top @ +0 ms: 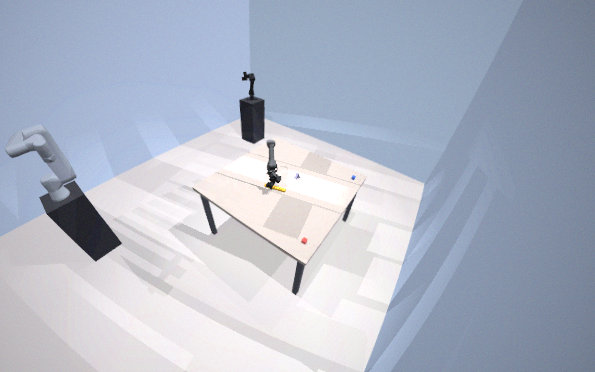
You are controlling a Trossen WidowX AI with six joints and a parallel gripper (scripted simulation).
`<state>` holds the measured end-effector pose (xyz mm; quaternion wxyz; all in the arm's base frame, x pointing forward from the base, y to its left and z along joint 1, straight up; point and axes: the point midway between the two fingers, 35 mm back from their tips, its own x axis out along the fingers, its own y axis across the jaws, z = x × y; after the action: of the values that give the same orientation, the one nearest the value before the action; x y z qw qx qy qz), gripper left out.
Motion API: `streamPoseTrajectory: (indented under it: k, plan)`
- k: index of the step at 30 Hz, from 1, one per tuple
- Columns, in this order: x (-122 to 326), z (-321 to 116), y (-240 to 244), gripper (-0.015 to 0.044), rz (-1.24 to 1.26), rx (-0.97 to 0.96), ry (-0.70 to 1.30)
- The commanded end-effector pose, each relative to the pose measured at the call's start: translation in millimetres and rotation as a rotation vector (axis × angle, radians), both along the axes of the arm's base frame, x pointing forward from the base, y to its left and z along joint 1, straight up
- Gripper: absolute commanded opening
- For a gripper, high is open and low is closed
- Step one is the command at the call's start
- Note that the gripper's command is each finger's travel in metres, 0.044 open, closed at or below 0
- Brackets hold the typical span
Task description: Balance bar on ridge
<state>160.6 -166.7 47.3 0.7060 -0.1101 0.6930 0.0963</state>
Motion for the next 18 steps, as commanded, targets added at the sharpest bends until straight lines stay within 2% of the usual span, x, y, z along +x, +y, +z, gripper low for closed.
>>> streamPoseTrajectory:
  k: [1, 11, 18]
  plan:
    - [-1.2, -2.4, 0.3, 0.0315, -0.004, 0.002, 0.007]
    - [-1.2, -2.4, 0.3, 0.0315, -0.004, 0.002, 0.007]
    - [-0.7, -1.8, 0.7, 0.0131, 0.0, 0.004, 0.004]
